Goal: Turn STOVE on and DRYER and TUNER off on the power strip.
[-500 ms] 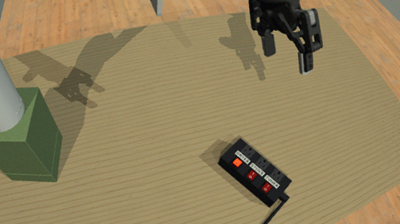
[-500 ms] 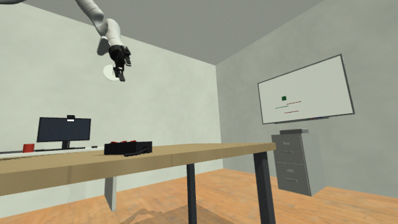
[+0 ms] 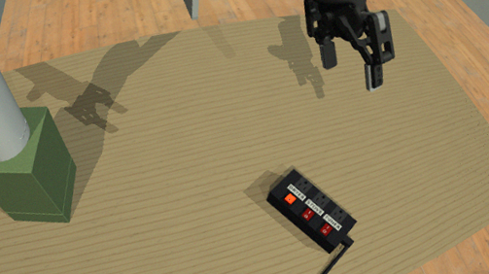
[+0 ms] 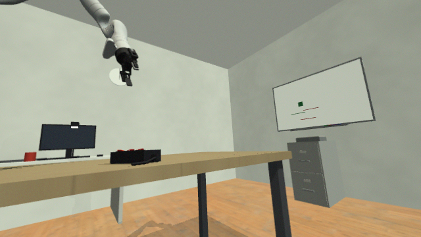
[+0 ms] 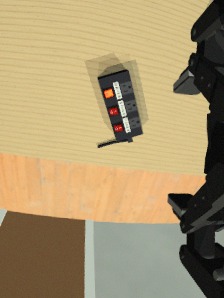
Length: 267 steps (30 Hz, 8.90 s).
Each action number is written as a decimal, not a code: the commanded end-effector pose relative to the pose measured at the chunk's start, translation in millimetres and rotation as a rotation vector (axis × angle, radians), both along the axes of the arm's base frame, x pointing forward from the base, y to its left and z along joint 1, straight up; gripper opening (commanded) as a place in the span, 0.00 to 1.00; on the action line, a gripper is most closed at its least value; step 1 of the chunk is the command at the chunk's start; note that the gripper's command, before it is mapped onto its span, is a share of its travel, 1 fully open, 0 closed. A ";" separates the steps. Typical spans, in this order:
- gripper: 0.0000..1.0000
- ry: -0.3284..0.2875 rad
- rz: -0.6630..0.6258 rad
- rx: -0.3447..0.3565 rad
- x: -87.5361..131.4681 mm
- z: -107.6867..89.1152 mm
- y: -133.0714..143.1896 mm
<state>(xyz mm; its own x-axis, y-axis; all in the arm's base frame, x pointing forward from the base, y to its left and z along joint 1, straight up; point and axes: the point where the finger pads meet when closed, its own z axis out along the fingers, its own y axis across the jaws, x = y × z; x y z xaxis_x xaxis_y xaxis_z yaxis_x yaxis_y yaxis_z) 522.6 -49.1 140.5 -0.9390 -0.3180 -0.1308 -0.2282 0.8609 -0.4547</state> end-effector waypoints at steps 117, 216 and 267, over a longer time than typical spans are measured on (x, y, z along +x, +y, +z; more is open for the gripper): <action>1.00 -0.424 -2.338 0.525 -8.9 -226.1 -114.5; 1.00 -0.255 -2.137 0.504 -17.7 -182.0 -69.4; 1.00 -1.066 -3.881 0.067 -38.8 -226.1 -39.6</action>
<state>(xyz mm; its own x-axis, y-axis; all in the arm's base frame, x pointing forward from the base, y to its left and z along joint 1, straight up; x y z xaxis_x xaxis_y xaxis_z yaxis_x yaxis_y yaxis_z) 484.6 -91.9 -84.1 0.8229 -0.5676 -0.0272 -0.5680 -0.8230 -0.0082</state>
